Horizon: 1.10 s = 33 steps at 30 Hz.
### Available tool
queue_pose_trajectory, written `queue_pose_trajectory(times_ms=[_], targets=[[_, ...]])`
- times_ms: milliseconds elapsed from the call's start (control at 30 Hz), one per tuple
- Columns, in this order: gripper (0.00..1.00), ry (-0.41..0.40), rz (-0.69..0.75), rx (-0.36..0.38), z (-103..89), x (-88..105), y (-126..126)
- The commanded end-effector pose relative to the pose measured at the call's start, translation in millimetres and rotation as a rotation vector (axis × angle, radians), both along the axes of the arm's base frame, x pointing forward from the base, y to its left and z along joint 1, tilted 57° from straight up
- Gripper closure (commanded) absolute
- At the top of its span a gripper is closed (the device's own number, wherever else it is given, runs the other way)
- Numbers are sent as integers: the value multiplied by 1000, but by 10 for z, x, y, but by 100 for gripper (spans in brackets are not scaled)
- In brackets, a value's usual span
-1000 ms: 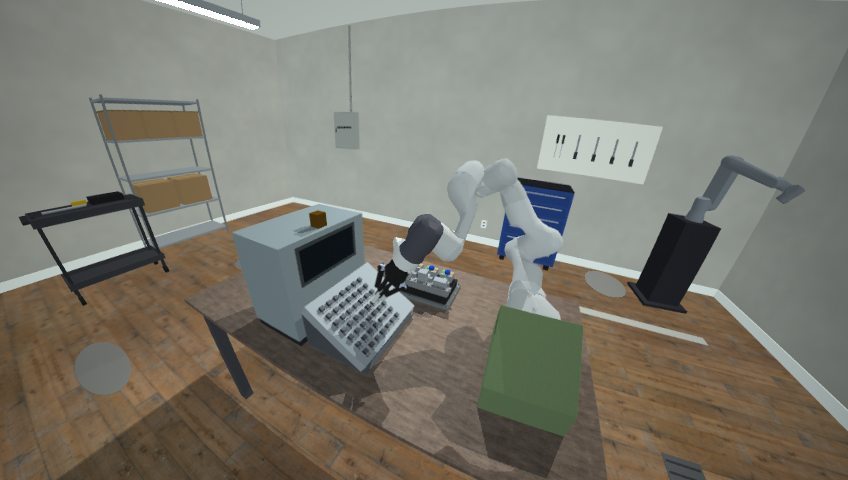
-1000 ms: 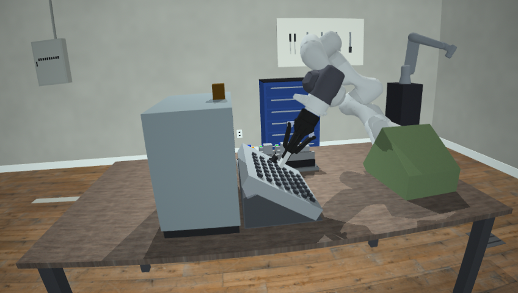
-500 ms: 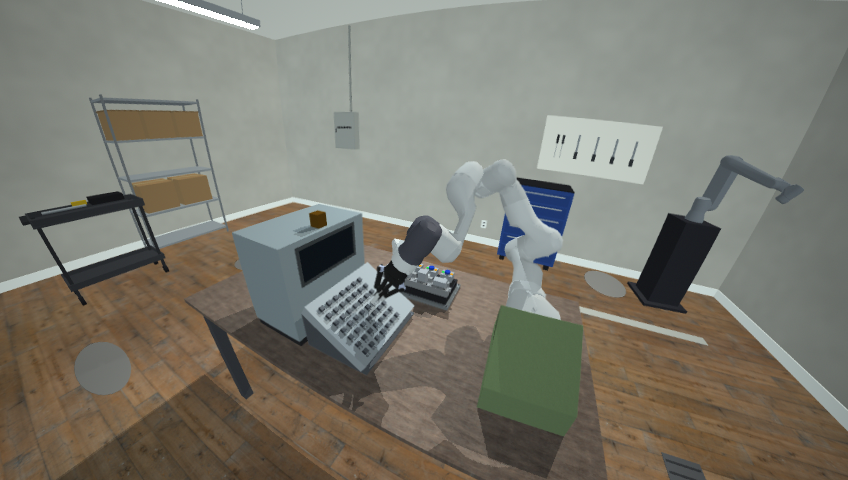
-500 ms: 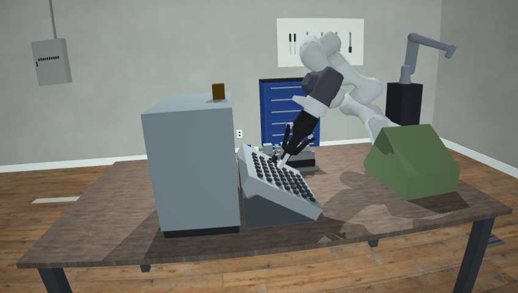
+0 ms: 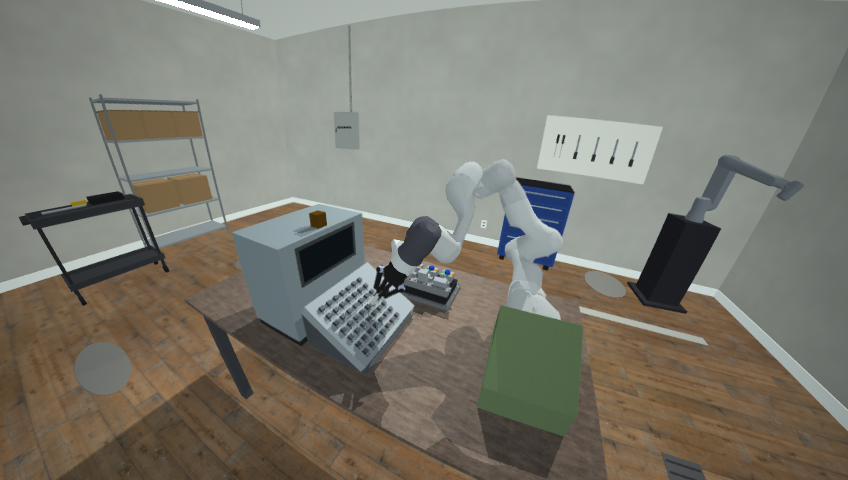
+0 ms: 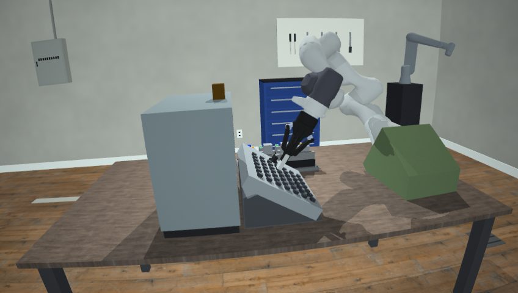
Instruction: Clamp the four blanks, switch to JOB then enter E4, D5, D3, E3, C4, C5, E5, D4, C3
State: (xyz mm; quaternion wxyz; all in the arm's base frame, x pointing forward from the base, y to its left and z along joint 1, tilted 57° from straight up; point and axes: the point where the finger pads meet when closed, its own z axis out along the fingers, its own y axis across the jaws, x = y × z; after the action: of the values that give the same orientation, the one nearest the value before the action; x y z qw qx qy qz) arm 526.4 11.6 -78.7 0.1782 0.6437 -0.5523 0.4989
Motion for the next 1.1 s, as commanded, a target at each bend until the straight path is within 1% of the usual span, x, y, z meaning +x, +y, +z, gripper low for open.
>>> queue_pose_trajectory(times_ms=[0, 1067], targets=[[100, -3, 0, 4, -13, 20, -15], [100, -3, 0, 4, 3, 4, 13]])
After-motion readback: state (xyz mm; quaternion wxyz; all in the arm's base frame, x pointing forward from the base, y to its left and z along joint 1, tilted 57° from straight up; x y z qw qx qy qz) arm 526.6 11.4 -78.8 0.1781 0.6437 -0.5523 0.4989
